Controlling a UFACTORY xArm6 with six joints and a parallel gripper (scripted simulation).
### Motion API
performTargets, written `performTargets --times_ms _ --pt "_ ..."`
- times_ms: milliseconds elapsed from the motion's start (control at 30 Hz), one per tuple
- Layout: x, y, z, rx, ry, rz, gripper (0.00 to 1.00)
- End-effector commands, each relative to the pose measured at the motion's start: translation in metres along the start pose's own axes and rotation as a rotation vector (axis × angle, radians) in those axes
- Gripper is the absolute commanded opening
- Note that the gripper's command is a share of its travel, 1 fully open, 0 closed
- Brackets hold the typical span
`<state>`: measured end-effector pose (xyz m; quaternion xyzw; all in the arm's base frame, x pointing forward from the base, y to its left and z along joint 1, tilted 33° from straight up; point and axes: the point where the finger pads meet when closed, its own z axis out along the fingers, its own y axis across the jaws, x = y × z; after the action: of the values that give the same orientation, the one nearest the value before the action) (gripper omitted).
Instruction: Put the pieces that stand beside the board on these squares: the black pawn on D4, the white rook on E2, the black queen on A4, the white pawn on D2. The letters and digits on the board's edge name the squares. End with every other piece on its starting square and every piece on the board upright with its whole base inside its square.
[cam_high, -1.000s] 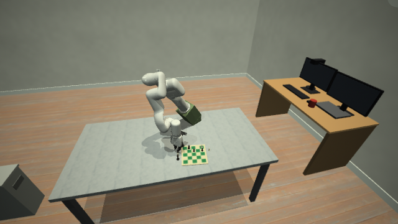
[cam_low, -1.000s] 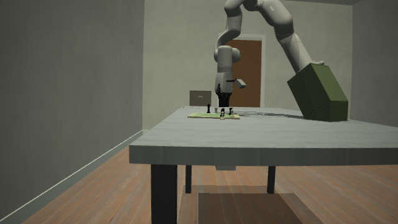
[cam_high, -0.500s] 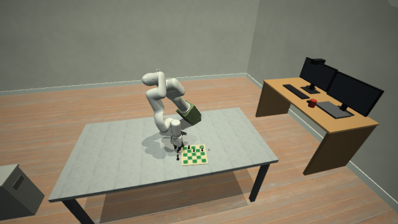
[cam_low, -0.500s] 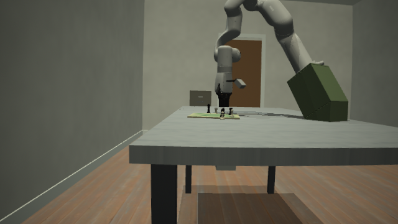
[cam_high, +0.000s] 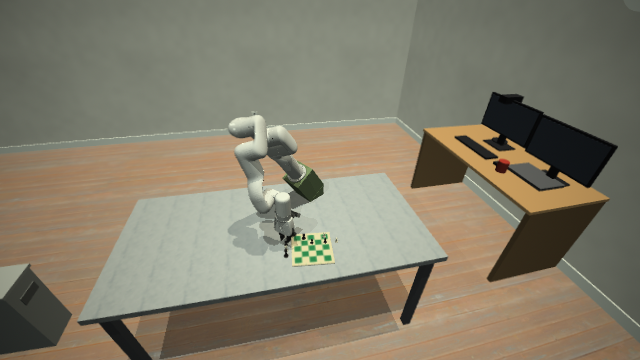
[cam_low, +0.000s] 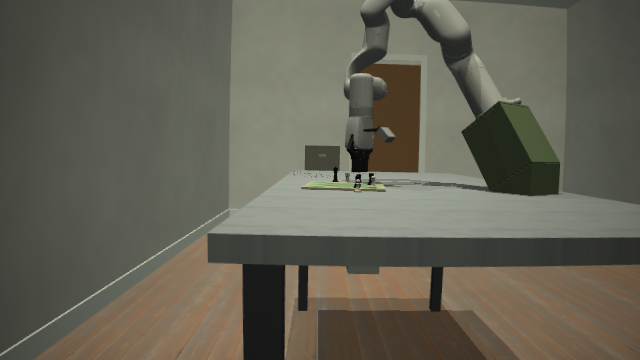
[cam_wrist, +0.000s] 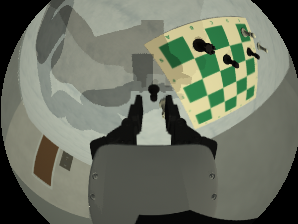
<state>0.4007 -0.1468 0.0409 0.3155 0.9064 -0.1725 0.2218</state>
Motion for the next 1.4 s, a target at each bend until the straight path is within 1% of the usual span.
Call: performTargets --times_ms 0,1100,1367 --pt "-0.0009 0.0005 -0.0005 -0.001 -0.002 0.0 0.34" --pt "-0.0009 0.0005 -0.0005 -0.001 -0.002 0.0 0.34" --pt "-0.0009 0.0005 0.0059 -0.001 -0.002 0.0 0.34"
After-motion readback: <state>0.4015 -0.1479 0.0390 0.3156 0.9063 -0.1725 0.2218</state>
